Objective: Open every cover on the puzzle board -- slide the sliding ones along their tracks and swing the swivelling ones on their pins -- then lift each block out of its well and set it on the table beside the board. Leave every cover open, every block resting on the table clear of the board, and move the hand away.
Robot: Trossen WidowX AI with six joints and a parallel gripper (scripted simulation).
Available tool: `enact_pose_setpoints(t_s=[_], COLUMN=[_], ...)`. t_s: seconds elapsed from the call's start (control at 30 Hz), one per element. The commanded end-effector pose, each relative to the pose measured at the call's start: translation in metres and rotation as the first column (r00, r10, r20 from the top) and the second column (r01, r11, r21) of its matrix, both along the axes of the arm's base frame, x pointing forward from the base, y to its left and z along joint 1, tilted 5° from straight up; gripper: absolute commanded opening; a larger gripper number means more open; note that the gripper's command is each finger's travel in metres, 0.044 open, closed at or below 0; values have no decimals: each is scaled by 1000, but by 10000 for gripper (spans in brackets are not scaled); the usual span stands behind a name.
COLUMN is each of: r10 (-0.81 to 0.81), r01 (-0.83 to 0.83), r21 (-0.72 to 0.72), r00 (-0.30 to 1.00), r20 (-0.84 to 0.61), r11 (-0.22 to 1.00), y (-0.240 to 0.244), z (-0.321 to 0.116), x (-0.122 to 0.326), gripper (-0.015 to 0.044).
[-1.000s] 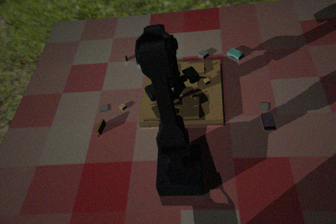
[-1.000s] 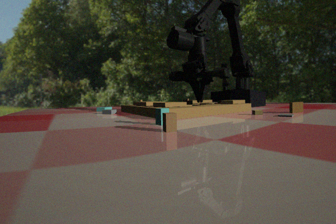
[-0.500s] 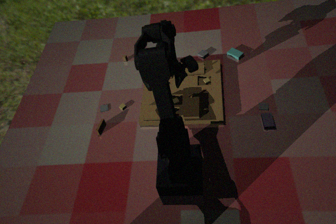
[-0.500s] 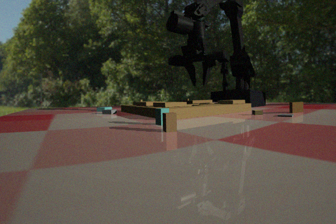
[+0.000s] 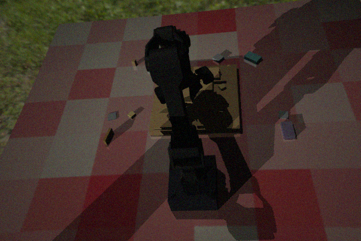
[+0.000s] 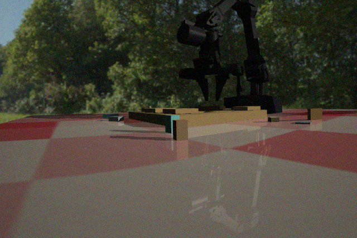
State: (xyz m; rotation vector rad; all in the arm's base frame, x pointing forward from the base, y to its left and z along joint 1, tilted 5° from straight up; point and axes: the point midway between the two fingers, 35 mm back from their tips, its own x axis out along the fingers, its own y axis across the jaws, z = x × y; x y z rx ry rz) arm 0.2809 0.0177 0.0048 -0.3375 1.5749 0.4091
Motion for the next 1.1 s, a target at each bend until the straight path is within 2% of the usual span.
enact_pose_setpoints(t_s=[0.0,1.07], r10=[4,4], r01=[-4,-4], r21=[-3,-3], r00=[1000,1000], r20=[0,0], r11=[1000,1000], y=[0,0], z=[-3,-14], x=[-1,-1], gripper=[144,144])
